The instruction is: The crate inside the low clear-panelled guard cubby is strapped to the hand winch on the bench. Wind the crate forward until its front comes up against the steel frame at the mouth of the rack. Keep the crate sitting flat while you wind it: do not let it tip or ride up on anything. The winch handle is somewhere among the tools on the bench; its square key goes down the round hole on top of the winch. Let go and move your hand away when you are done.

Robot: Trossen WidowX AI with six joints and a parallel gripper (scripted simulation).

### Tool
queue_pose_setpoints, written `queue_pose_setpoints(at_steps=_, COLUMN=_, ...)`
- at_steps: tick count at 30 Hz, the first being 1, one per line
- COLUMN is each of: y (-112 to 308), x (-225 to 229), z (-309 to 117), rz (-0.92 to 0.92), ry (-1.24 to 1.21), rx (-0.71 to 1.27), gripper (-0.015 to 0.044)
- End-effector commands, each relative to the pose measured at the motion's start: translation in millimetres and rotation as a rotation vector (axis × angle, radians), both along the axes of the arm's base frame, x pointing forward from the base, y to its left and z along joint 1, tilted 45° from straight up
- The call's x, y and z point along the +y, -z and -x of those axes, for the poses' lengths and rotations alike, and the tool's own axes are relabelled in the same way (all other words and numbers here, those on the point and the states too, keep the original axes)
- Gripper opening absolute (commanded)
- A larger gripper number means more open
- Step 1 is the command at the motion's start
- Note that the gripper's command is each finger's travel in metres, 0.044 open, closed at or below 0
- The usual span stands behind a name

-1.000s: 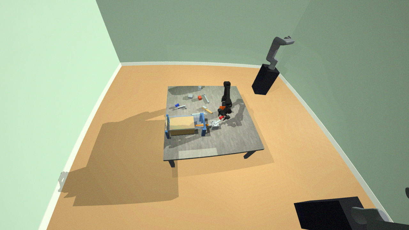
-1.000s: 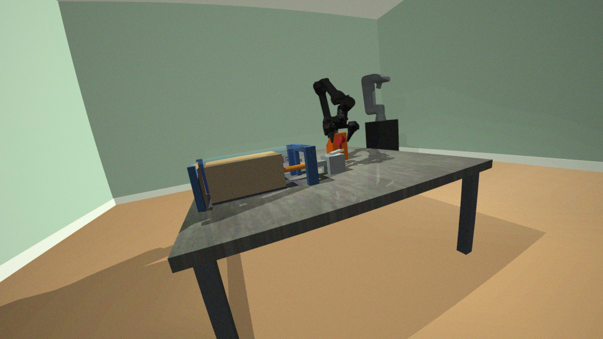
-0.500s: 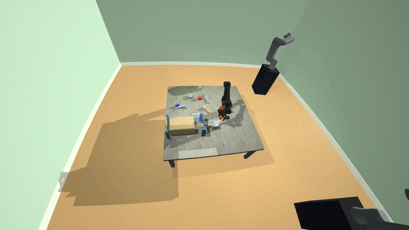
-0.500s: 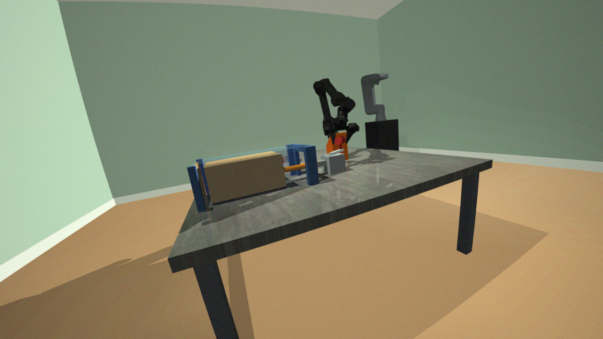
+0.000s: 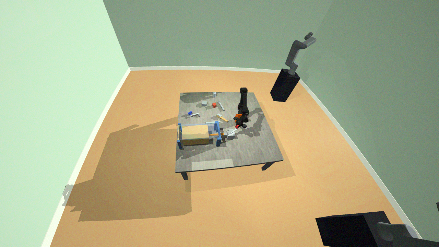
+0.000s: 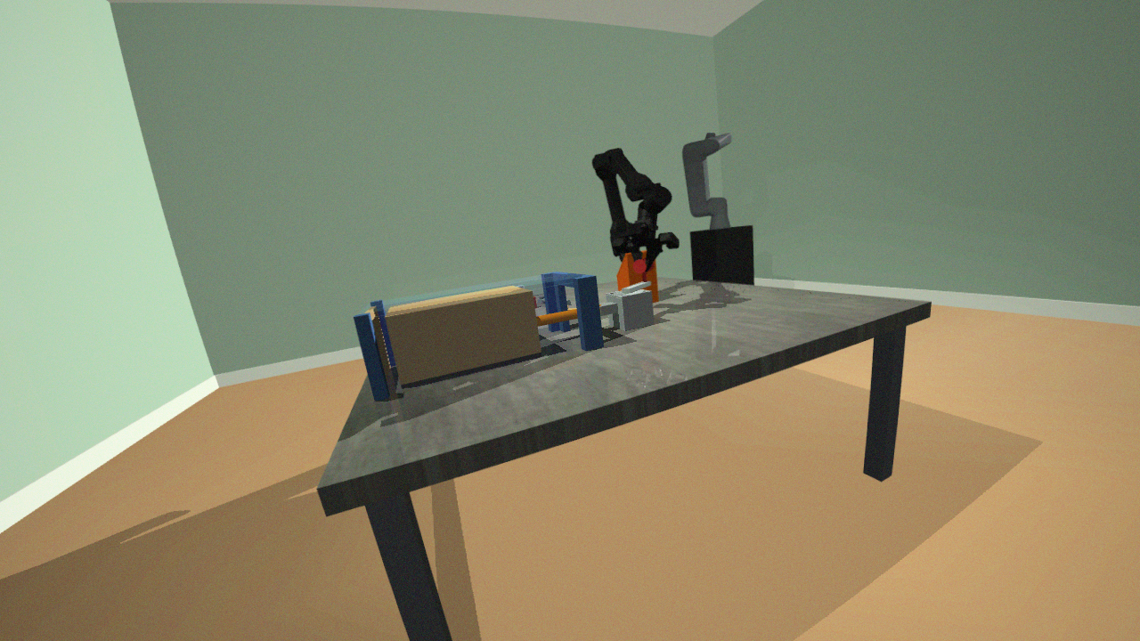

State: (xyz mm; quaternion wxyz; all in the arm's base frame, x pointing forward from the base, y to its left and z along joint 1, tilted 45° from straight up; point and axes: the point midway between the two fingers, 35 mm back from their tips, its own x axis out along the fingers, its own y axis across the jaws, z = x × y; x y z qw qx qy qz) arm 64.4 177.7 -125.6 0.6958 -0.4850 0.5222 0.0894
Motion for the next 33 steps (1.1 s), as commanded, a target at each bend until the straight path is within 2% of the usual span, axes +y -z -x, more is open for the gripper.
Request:
queue_pose_setpoints(at_steps=1, y=0.1, x=0.5, z=0.2, rz=-0.002, ry=0.001, rx=0.001, gripper=0.0000)
queue_pose_setpoints(at_steps=33, y=-6.8, x=-9.7, z=-9.5, rz=0.011, ry=-0.006, rx=-0.002, gripper=0.0000)
